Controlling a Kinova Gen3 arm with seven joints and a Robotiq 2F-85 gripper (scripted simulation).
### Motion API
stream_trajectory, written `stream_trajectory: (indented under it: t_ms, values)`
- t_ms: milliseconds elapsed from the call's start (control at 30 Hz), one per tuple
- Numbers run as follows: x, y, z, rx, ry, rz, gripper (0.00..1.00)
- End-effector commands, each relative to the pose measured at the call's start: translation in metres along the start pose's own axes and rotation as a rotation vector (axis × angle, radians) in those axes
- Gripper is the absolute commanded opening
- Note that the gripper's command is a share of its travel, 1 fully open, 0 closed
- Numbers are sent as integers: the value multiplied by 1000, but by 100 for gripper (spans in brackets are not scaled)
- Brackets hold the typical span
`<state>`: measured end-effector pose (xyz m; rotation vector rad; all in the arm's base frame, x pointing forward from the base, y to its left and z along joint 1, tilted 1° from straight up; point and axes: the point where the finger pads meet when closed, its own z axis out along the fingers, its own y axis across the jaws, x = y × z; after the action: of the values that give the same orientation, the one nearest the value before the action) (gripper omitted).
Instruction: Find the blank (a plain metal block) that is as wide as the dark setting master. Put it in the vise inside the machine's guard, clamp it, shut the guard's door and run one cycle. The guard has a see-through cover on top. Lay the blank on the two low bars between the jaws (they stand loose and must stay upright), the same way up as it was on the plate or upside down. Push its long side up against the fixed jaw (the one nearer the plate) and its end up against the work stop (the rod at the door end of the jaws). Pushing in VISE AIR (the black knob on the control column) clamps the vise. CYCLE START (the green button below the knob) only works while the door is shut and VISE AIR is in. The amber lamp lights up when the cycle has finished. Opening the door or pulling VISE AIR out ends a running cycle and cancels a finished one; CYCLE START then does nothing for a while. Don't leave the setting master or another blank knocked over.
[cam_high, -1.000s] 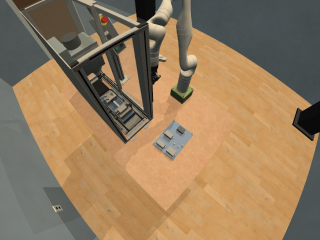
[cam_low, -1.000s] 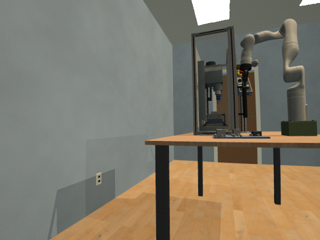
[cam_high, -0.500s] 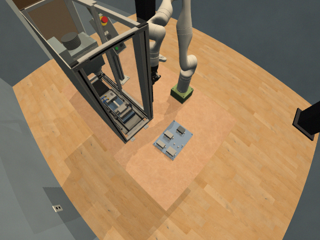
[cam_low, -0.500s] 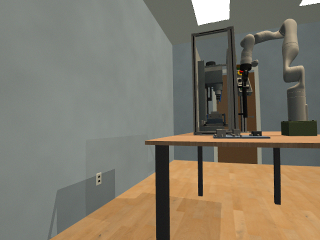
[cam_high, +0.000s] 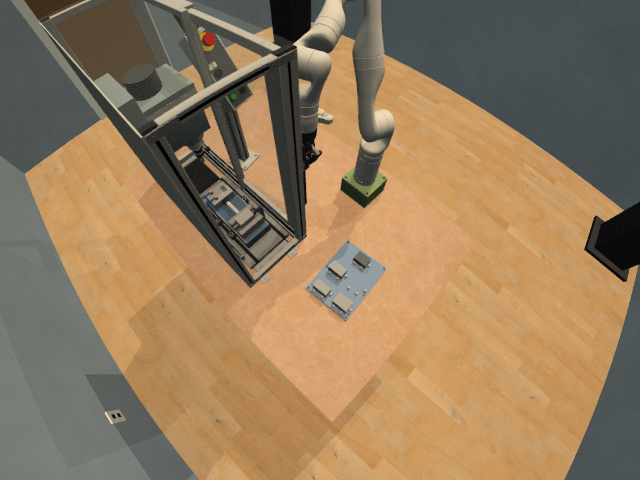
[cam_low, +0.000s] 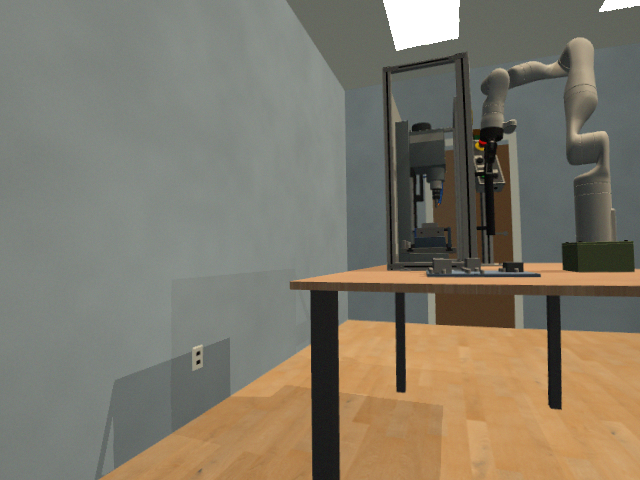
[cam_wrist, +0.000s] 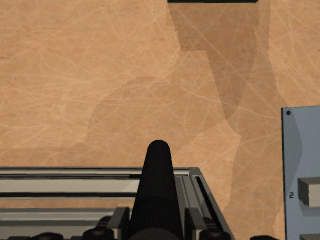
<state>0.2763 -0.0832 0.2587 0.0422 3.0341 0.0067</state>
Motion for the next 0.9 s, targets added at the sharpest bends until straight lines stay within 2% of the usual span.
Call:
stream_trajectory:
  t_ms: [0, 867]
  values:
    - [1, 6, 1, -7, 1, -3, 39]
    - [1, 7, 1, -7, 1, -3, 39]
